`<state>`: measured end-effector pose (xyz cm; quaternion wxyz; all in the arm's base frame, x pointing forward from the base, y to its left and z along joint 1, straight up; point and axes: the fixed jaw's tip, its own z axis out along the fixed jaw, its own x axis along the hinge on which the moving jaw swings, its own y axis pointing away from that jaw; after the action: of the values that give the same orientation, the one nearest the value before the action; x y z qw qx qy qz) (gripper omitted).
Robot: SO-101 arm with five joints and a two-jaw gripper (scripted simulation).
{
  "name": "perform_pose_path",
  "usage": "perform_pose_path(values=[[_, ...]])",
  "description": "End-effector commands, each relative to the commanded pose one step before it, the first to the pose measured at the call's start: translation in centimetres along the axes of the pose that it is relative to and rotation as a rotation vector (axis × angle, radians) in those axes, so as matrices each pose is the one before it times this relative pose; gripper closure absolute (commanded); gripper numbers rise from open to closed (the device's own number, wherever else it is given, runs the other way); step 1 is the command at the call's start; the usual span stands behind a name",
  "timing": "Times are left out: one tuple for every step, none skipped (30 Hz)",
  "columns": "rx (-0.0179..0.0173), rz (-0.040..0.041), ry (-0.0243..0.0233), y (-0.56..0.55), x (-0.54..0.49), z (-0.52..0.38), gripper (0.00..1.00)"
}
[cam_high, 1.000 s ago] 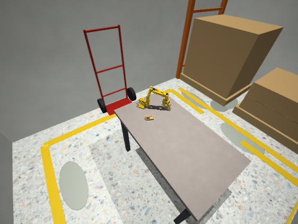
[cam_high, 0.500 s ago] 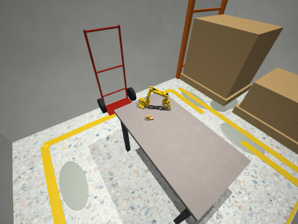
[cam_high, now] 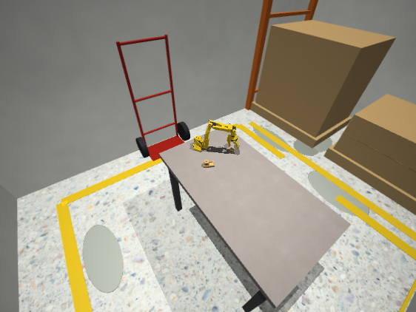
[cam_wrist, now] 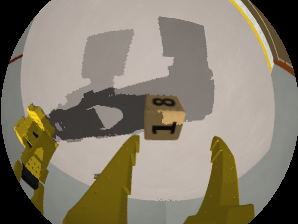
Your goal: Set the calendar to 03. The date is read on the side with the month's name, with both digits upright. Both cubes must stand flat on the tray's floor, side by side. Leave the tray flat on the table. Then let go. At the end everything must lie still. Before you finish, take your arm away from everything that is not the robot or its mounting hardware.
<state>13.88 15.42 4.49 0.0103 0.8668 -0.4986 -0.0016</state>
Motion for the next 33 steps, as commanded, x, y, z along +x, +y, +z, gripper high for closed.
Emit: perform_pose_path(values=[[0.06413, -0.00784, -0.02150, -0.479, -0.305, -2.5742, 0.64], [0.00000, 0.00000, 0.00000, 0.031, 0.010, -0.2514, 0.64], [0.00000, 0.00000, 0.00000, 0.030, 0.010, -0.2141, 0.64], [0.00000, 0.00000, 0.00000, 0.027, 0.008, -0.1760, 0.64], [0.00000, 0.00000, 0.00000, 0.022, 0.007, -0.1366, 0.64], [0.00000, 0.00000, 0.00000, 0.017, 0.005, -0.0991, 0.64], [0.00000, 0.00000, 0.00000, 0.011, 0.004, -0.0644, 0.64], [0.00000, 0.00000, 0.00000, 0.006, 0.002, -0.0359, 0.64], [0.00000, 0.00000, 0.00000, 0.002, 0.001, -0.0146, 0.64], [0.00000, 0.00000, 0.00000, 0.001, 0.001, -0.0018, 0.64], [0.00000, 0.00000, 0.00000, 0.000, 0.000, 0.0000, 0.64], [0.00000, 0.00000, 0.00000, 0.000, 0.000, 0.0000, 0.64], [-0.00002, 0.00000, 0.00002, 0.000, 0.000, -0.0001, 0.64], [0.00000, 0.00000, 0.00000, 0.000, 0.000, 0.0000, 0.64], [0.00000, 0.00000, 0.00000, 0.000, 0.000, 0.0000, 0.64], [0.00000, 0.00000, 0.00000, 0.000, 0.000, 0.0000, 0.64], [0.00000, 0.00000, 0.00000, 0.000, 0.000, 0.0000, 0.64], [0.00000, 0.00000, 0.00000, 0.000, 0.000, 0.0000, 0.64], [0.00000, 0.00000, 0.00000, 0.000, 0.000, 0.0000, 0.64], [0.00000, 0.00000, 0.00000, 0.000, 0.000, 0.0000, 0.64], [0.00000, 0.00000, 0.00000, 0.000, 0.000, 0.0000, 0.64], [0.00000, 0.00000, 0.00000, 0.000, 0.000, 0.0000, 0.64], [0.00000, 0.00000, 0.00000, 0.000, 0.000, 0.0000, 0.64], [0.00000, 0.00000, 0.00000, 0.000, 0.000, 0.0000, 0.64], [0.00000, 0.00000, 0.00000, 0.000, 0.000, 0.0000, 0.64], [0.00000, 0.00000, 0.00000, 0.000, 0.000, 0.0000, 0.64], [0.00000, 0.00000, 0.00000, 0.000, 0.000, 0.0000, 0.64], [0.00000, 0.00000, 0.00000, 0.000, 0.000, 0.0000, 0.64], [0.00000, 0.00000, 0.00000, 0.000, 0.000, 0.0000, 0.64], [0.00018, 0.00000, -0.00006, -0.001, 0.000, -0.0031, 0.64], [0.00110, 0.00000, -0.00034, -0.005, -0.002, -0.0207, 0.64], [0.00283, 0.00000, -0.00090, -0.013, -0.004, -0.0526, 0.64], [0.00506, 0.00000, -0.00155, -0.023, -0.008, -0.0958, 0.64]])
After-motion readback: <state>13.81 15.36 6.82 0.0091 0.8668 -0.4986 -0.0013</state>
